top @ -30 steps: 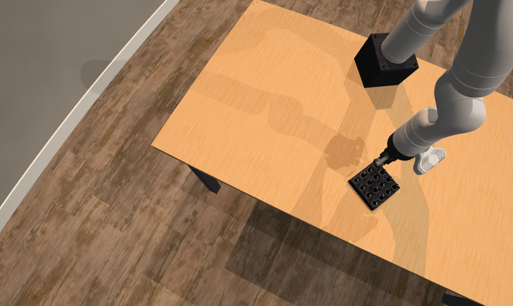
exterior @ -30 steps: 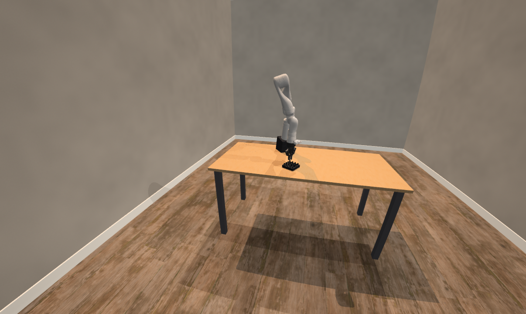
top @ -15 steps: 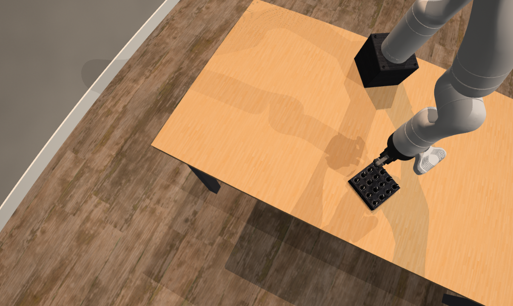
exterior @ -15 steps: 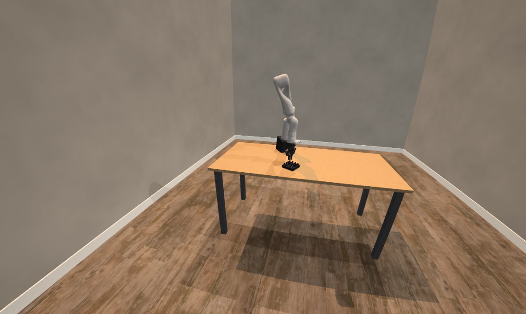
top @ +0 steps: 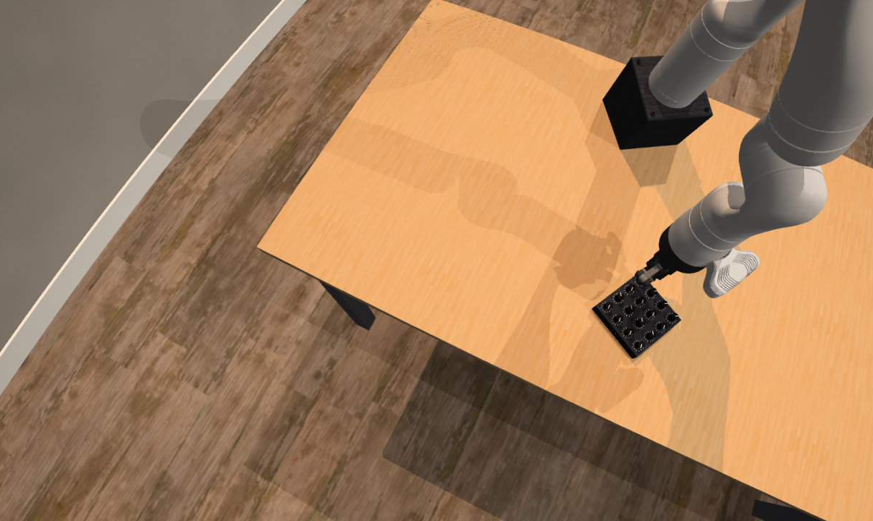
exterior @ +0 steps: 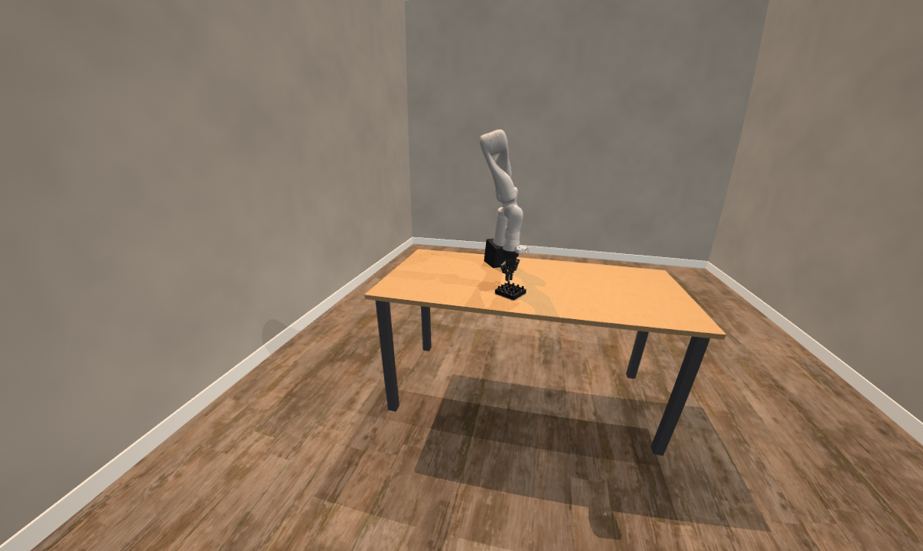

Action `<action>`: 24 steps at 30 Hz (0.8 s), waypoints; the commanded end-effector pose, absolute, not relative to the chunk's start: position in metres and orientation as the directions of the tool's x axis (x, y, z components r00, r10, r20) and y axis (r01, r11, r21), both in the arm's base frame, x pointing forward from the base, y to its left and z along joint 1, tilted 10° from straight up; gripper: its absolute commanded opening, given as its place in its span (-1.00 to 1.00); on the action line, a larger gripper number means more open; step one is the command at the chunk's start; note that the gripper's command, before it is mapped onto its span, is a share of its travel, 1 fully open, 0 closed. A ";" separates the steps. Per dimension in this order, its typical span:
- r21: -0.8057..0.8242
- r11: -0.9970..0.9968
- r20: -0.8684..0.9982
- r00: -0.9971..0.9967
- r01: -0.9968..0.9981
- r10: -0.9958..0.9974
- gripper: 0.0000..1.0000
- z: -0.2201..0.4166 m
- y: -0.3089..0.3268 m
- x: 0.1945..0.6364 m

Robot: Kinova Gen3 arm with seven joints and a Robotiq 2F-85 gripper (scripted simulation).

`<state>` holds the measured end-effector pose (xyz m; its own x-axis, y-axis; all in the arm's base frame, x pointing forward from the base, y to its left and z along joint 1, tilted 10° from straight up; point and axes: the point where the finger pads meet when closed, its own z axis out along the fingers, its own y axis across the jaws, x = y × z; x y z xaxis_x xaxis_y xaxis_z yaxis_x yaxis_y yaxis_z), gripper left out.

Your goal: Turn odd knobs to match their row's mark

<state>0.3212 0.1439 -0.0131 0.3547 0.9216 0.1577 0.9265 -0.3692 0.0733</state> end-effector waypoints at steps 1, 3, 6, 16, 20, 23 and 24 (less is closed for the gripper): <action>0.074 -0.369 0.158 0.355 0.926 0.922 -0.62 -0.013 0.144 0.321; 0.074 -0.369 0.158 0.355 0.926 0.922 -0.62 -0.013 0.144 0.321; 0.074 -0.369 0.158 0.355 0.926 0.922 -0.62 -0.013 0.144 0.321; 0.074 -0.369 0.158 0.355 0.926 0.922 -0.62 -0.015 0.144 0.322; 0.074 -0.369 0.158 0.355 0.926 0.922 -0.62 -0.019 0.145 0.322; 0.074 -0.369 0.158 0.355 0.926 0.922 -0.62 -0.021 0.145 0.323; 0.074 -0.369 0.158 0.355 0.926 0.922 -0.62 -0.022 0.145 0.323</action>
<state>0.3241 0.1450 -0.0192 0.3531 0.9219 0.1597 0.9262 -0.3685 0.0792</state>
